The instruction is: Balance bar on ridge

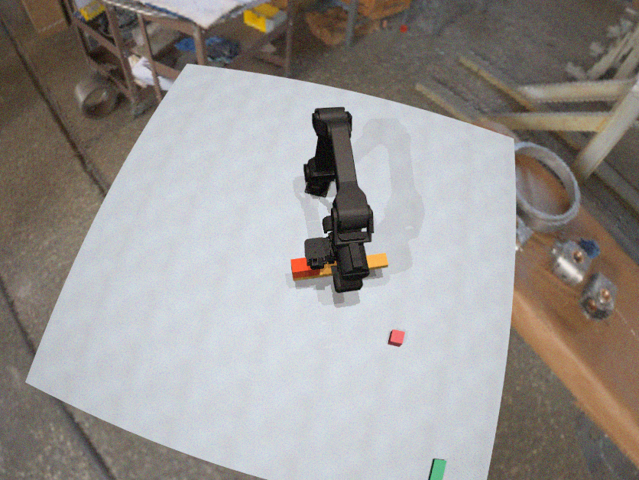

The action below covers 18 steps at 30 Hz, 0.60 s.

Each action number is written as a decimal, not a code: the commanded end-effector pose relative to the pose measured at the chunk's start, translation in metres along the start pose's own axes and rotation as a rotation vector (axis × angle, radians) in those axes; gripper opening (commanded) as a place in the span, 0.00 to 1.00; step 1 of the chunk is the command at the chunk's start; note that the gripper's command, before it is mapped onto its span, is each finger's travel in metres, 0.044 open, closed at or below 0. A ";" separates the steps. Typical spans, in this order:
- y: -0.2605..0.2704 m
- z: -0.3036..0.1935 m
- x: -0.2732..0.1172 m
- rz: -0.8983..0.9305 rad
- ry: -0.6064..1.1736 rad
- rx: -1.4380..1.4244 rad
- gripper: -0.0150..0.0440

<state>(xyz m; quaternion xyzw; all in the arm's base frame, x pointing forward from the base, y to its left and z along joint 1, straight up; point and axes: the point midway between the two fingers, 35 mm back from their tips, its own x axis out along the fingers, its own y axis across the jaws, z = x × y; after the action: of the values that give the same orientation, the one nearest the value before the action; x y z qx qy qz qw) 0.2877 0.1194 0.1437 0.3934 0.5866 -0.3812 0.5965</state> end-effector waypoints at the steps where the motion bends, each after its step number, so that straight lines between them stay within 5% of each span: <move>1: 0.002 -0.013 -0.002 0.004 0.003 0.052 0.25; 18: 0.006 -0.067 -0.002 0.003 0.008 0.252 0.25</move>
<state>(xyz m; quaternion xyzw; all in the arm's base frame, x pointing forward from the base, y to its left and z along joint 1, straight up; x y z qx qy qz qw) 0.2648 0.1807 0.1435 0.4590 0.5414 -0.4459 0.5453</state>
